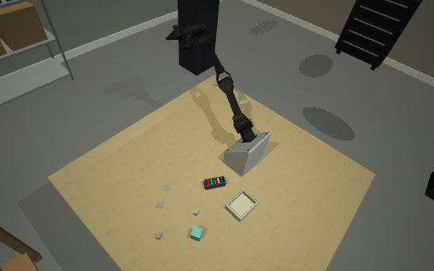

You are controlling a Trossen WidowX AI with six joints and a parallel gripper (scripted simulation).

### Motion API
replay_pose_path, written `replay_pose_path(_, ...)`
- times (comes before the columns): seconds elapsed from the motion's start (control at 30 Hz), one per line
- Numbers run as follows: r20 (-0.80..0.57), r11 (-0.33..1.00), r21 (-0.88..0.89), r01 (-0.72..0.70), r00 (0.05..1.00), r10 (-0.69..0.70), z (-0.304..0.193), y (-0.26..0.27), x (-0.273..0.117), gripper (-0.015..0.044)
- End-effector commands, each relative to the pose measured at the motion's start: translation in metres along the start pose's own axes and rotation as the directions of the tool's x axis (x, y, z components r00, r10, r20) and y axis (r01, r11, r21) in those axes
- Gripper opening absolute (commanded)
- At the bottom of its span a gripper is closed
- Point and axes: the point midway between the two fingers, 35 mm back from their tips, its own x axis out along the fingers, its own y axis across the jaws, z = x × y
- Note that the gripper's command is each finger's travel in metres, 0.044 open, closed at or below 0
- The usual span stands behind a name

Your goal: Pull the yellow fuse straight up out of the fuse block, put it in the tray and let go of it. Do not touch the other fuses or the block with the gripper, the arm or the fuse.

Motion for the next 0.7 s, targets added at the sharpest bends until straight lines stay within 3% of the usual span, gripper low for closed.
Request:
replay_pose_path(0.0,-0.005,1.0,-0.001,0.0,1.0,0.0,-0.001,-0.001,0.0,0.0026)
replay_pose_path(0.1,-0.072,1.0,-0.014,-0.005,0.997,0.004,-0.009,-0.02,-0.002,0.0067)
replay_pose_path(0.37,-0.119,0.838,-0.546,-0.001,0.99,-0.077,0.002,-0.13,-0.001,0.0067)
replay_pose_path(0.5,-0.135,0.654,-0.756,-0.014,0.982,-0.135,0.018,-0.182,0.0,0.0067)
replay_pose_path(0.67,-0.095,0.307,-0.951,-0.03,0.975,-0.202,0.057,-0.255,0.003,0.0067)
